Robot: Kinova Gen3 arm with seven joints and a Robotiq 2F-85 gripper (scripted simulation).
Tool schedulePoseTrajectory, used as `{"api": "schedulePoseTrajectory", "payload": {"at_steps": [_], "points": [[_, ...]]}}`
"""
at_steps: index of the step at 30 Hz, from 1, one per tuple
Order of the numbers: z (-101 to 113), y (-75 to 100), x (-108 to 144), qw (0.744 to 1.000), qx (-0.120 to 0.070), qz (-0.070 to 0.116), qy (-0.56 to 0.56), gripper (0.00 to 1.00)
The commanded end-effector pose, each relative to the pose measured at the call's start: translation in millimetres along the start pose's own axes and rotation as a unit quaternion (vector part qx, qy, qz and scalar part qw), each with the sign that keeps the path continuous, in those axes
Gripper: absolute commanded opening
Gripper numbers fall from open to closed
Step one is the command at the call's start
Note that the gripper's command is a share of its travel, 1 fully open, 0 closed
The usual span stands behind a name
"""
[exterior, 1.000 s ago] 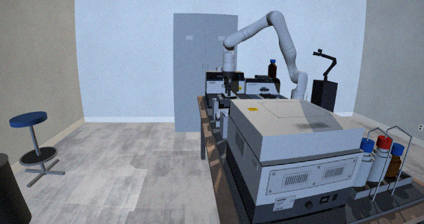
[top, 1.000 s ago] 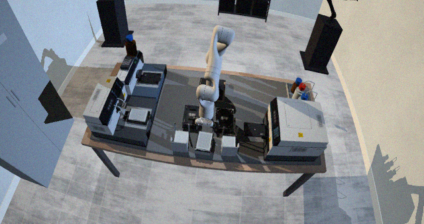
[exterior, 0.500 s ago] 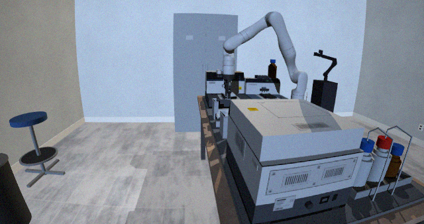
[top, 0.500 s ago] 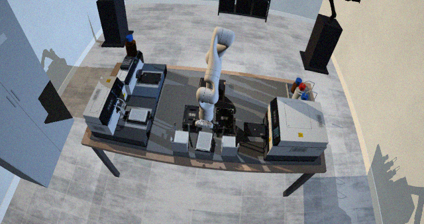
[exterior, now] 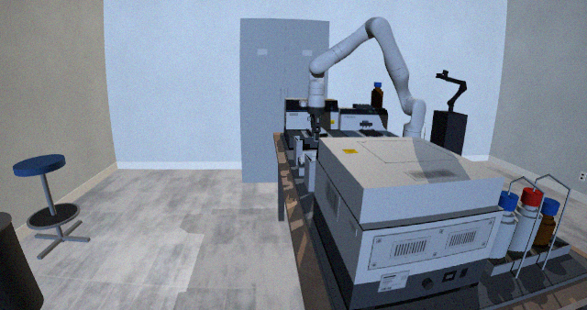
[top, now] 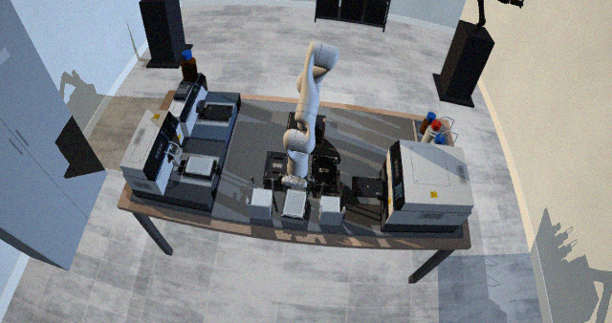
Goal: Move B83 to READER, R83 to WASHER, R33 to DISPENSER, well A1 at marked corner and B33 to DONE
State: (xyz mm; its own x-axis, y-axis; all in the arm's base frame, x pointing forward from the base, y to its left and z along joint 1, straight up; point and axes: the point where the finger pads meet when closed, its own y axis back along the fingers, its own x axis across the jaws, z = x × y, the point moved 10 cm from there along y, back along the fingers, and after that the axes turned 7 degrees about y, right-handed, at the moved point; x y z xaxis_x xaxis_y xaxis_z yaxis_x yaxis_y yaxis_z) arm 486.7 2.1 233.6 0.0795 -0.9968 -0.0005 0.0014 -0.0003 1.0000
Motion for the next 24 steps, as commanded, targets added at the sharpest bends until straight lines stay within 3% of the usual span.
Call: {"api": "schedulePoseTrajectory", "payload": {"at_steps": [1, 24], "points": [[0, -3.2, 0, 1.0, 0.001, 0.0, 0.0, 1.0], [0, -31.2, 0, 1.0, 0.001, 0.0, 0.0, 1.0]]}}
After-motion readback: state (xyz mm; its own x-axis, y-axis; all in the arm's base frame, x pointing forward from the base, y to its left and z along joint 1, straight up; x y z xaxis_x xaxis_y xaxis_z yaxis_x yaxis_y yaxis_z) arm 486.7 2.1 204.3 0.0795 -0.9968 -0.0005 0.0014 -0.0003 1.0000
